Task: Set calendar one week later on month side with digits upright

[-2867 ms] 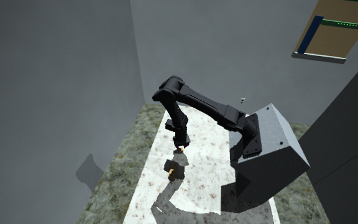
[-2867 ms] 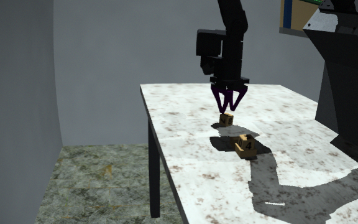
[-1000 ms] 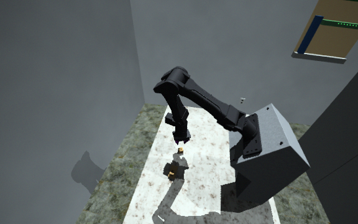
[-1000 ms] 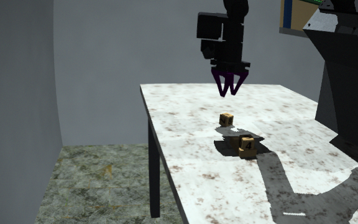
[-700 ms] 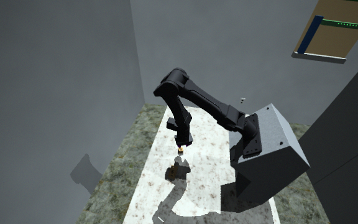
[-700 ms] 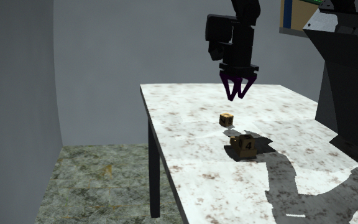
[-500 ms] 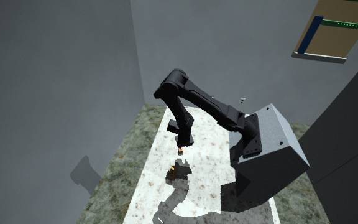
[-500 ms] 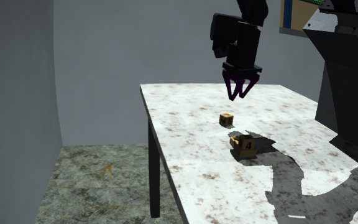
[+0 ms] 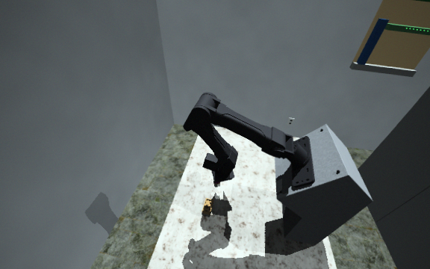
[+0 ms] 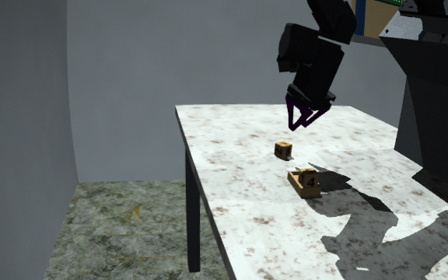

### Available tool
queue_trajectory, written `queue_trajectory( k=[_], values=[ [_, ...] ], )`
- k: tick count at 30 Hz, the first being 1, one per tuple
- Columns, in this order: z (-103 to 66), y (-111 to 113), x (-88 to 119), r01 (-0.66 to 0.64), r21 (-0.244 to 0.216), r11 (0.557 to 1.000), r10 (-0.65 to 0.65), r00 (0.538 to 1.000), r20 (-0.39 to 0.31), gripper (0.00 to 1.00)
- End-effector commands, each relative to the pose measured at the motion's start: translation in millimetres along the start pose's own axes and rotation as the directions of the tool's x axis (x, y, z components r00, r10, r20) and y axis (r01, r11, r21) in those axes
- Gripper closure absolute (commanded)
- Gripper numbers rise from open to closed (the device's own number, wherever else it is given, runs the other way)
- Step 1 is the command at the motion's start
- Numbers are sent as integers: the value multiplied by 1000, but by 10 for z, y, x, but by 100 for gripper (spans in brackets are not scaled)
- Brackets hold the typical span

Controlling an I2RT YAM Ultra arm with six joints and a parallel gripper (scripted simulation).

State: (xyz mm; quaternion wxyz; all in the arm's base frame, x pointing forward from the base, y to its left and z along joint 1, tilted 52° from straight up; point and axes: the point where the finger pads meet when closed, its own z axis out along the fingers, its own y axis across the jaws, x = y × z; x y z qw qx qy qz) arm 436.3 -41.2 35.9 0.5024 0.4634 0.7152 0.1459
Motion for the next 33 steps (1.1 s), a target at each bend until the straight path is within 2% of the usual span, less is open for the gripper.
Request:
queue_trajectory(
  k=[1,6,13,16,33],
  values=[
    [-31,94,-302,-41,-25,999,44,988,146,55],
    [-25,97,-303,-39,-26,999,43,986,162,55],
    [-10,105,-290,-36,-26,999,43,936,348,55],
    [-25,95,-277,-41,-25,999,47,918,393,55],
    [-26,93,-275,-41,-25,999,48,916,397,55]
  ],
)
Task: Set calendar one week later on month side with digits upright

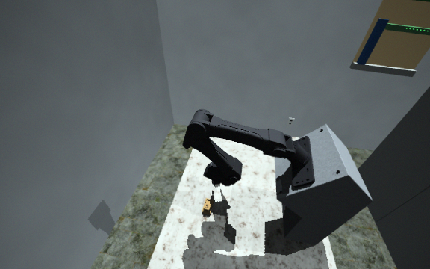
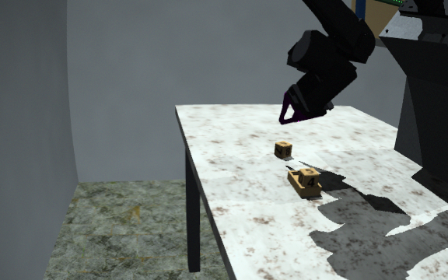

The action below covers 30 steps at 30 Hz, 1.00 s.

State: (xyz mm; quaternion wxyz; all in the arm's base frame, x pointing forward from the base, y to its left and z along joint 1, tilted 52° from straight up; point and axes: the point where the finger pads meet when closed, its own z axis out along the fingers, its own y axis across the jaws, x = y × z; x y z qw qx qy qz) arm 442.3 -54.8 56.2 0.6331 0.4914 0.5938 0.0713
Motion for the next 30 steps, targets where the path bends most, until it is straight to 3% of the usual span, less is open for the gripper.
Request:
queue_trajectory(
  k=[1,20,30],
  values=[
    [-2,0,-46,-5,6,1000,5,1000,21,55],
    [77,0,30,-5,6,1000,5,1000,21,55],
    [203,-1,151,-5,6,1000,5,1000,21,55]
  ],
)
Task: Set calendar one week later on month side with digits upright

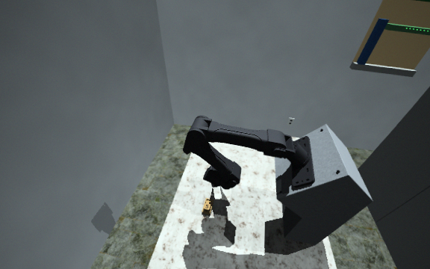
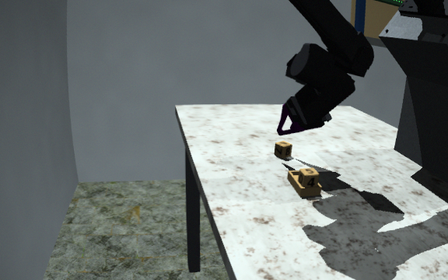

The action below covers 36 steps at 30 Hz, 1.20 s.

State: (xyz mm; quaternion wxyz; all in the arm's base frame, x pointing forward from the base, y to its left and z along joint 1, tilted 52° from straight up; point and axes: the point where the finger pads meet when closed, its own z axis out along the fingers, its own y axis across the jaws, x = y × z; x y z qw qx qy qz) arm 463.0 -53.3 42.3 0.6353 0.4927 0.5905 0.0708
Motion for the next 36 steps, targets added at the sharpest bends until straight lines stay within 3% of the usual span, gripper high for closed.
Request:
queue_trajectory(
  k=[1,21,36],
  values=[
    [29,-12,1,-1,6,1000,1,1000,13,55],
    [256,-13,223,-1,6,1000,1,1000,13,55],
    [309,-13,275,-1,6,1000,1,1000,13,55]
  ],
)
